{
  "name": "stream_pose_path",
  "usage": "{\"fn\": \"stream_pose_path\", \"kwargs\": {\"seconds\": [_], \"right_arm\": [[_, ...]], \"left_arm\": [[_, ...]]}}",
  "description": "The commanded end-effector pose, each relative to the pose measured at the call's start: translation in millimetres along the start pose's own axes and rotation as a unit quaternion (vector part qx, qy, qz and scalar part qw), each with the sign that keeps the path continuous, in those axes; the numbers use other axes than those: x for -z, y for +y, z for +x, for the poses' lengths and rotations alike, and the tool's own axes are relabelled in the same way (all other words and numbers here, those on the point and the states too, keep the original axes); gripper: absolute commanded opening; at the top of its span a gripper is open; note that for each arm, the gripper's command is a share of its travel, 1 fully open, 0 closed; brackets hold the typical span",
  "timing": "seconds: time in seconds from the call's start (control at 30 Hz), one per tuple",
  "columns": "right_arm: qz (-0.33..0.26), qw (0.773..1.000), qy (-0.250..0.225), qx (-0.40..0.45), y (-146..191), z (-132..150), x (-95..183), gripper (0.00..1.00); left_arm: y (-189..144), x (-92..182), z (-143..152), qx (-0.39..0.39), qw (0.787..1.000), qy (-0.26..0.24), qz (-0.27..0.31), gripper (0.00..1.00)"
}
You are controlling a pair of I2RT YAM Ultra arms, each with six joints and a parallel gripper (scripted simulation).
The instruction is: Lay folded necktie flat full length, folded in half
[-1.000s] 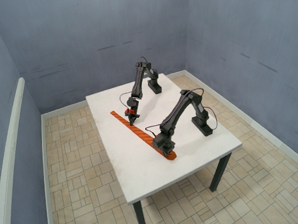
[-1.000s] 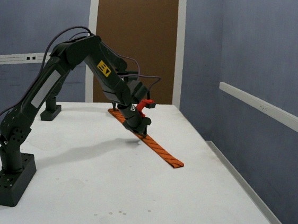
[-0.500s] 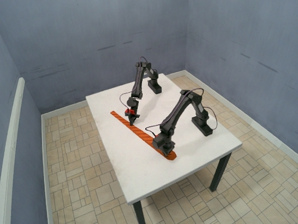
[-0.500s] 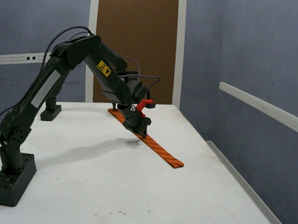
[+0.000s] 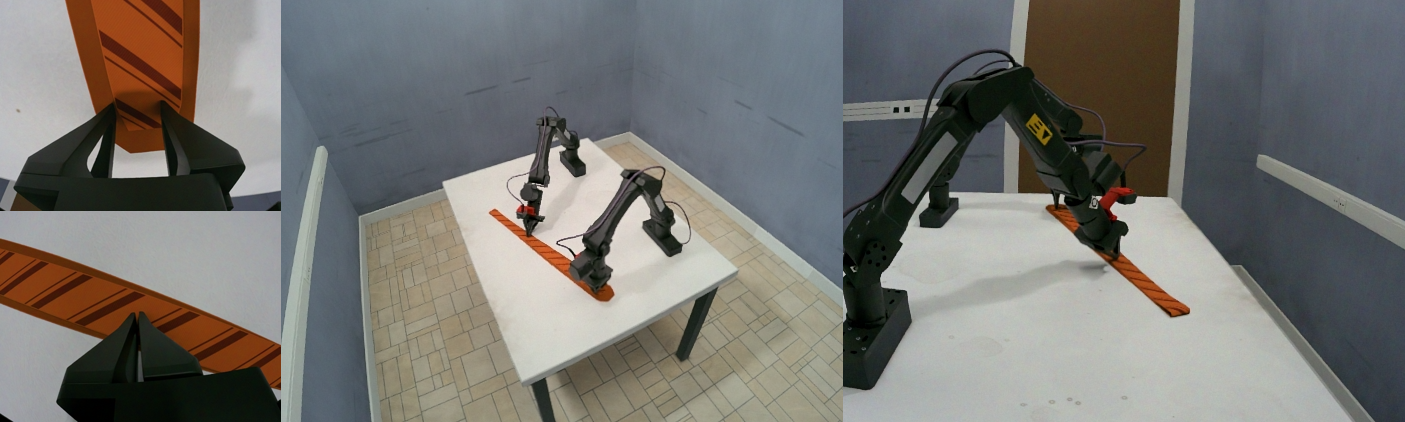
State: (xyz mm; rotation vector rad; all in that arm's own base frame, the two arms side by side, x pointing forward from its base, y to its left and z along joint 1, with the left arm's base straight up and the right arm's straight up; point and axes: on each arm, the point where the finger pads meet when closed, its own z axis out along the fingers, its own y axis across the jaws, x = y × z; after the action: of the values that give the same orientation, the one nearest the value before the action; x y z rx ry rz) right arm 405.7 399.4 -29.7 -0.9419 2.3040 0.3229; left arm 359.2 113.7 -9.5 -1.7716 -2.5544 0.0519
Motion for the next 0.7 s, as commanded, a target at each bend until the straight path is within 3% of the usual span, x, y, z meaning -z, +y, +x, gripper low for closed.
{"fn": "stream_pose_path", "kwargs": {"seconds": [0.0,0.67], "right_arm": [[-0.004,1.000,-0.009,-0.002,0.8,-2.3,1.0,0.04],[-0.004,1.000,-0.009,-0.002,0.8,-2.3,1.0,0.04]], "left_arm": [[7.7,18.3,9.9,0.001,1.000,-0.004,-0.023,0.38],[8.0,10.4,17.8,0.001,1.000,-0.004,-0.023,0.38]]}}
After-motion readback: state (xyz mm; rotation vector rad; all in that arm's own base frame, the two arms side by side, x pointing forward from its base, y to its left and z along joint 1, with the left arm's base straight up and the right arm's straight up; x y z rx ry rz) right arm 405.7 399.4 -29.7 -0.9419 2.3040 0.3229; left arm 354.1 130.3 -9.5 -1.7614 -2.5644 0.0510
